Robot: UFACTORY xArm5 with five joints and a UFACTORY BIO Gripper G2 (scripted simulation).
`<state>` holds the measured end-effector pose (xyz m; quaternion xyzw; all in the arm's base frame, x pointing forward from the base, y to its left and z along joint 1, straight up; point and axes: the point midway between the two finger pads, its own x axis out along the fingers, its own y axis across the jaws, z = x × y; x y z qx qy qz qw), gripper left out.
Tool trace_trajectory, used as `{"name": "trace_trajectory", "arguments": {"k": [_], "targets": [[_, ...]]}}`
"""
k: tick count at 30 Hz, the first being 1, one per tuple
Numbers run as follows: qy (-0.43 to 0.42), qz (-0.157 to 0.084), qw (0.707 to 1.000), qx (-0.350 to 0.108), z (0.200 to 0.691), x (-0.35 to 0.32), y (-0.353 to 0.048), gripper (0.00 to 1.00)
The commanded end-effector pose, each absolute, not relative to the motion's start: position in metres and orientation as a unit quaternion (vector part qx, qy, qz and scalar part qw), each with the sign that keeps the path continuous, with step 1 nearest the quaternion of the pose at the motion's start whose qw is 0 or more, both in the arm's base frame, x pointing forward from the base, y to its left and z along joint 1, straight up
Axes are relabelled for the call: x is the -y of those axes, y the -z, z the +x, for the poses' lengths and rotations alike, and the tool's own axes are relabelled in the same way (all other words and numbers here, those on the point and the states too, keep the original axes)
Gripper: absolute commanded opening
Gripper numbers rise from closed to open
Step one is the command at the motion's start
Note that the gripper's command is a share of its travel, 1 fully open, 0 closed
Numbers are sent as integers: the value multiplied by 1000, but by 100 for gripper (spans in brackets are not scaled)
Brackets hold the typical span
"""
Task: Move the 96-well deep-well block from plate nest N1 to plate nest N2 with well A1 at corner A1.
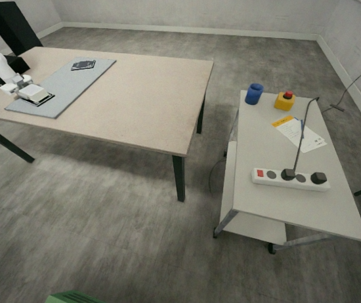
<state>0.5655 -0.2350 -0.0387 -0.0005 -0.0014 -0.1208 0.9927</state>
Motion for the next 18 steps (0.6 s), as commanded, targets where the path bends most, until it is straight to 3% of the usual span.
{"name": "trace_trajectory", "arguments": {"k": [1, 18], "targets": [[121, -2, 993, 3, 567, 235, 35, 0], [121, -2, 993, 3, 567, 235, 25, 0]]}}
